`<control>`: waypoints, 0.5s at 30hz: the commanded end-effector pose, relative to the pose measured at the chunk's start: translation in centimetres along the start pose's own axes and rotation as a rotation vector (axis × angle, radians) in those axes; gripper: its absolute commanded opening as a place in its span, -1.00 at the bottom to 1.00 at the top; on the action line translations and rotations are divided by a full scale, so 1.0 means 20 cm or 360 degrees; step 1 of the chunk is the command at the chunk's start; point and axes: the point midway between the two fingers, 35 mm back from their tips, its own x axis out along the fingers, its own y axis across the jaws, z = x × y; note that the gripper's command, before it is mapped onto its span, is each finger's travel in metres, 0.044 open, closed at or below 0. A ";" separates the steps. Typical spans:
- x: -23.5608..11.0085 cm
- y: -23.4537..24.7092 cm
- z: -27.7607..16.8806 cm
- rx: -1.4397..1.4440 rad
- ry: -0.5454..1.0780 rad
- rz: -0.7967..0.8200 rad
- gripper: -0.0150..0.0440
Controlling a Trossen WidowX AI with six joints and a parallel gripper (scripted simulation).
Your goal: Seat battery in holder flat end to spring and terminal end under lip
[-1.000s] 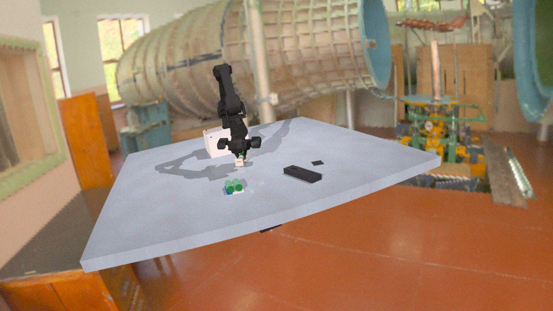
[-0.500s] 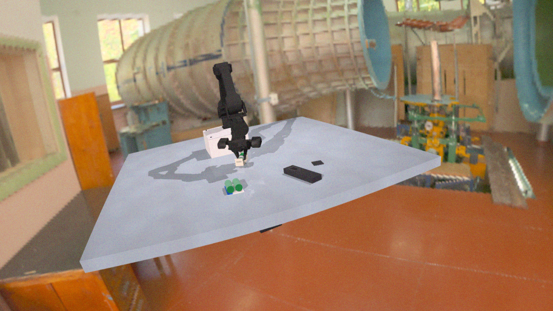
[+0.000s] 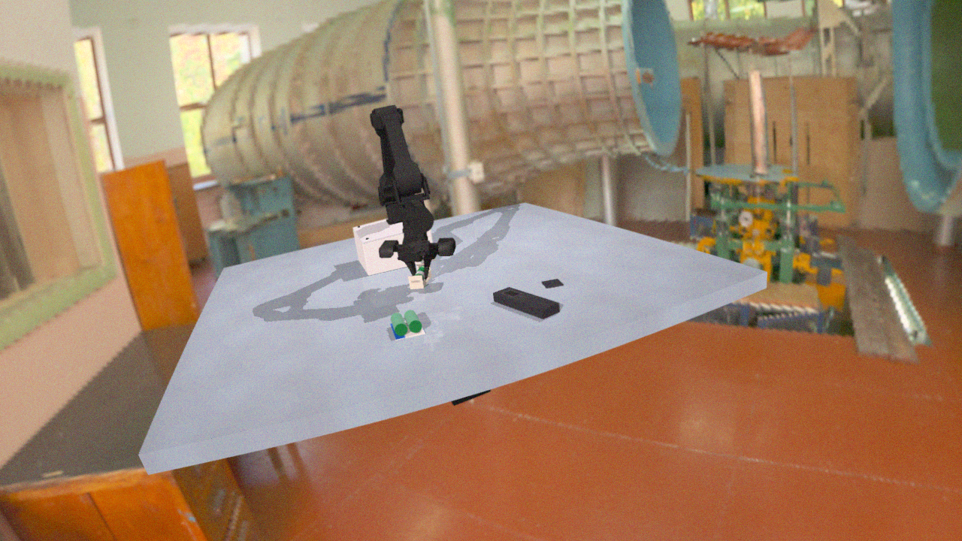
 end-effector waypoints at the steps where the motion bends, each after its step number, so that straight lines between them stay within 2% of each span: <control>1: -0.01 0.00 0.03 0.0018 -0.0076 -0.0004 -0.20; 15: 0.00 -0.01 0.03 0.0027 -0.0122 0.0002 -0.20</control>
